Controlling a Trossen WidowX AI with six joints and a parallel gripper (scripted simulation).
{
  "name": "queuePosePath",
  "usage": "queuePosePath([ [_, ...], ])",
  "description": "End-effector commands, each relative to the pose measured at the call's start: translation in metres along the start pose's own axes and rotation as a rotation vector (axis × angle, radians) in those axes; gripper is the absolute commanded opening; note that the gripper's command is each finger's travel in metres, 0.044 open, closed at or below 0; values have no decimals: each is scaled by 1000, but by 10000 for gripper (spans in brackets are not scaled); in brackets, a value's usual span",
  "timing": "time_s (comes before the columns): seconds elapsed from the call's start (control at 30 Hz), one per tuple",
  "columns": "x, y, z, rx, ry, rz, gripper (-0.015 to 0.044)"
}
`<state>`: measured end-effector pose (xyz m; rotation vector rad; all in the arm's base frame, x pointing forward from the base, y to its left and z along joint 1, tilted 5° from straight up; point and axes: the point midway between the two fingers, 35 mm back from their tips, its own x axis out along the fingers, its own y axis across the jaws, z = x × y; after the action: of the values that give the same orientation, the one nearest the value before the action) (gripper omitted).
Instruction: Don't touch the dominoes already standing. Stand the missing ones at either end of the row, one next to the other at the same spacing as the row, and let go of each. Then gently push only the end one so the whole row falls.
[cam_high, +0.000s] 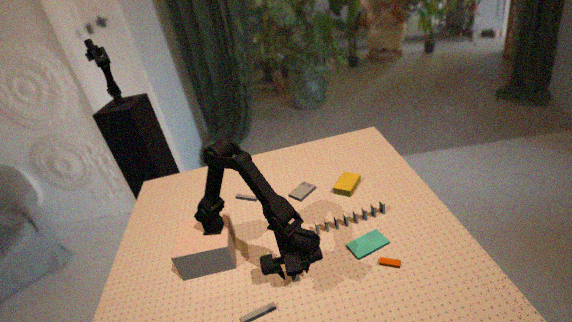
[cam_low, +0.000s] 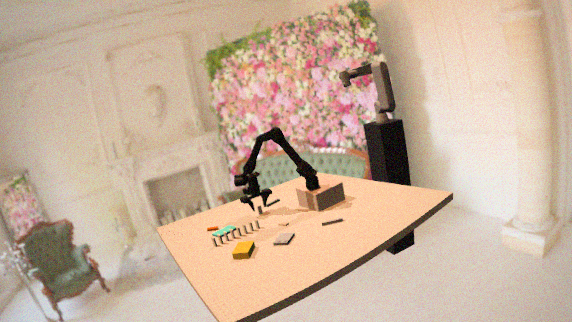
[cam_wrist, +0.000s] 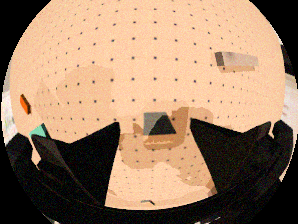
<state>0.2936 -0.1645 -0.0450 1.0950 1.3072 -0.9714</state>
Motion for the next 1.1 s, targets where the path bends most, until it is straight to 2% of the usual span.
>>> queuePosePath([
  [0.0, 3, -1, -2, 5, 9, -4, 256],
  [0.2, 3, -1, -2, 5, 9, -4, 107],
  [0.53, 1, -1, -1, 5, 9, -4, 107],
  [0.6, -20, 2, 2, 5, 7, -4, 107],
  [0.77, -108, 3, 4, 1, 3, -2, 107],
  [0.83, -130, 1, 2, 0, 2, -2, 107],
  [1.07, -133, 7, -7, -78, 2, -2, 107],
])
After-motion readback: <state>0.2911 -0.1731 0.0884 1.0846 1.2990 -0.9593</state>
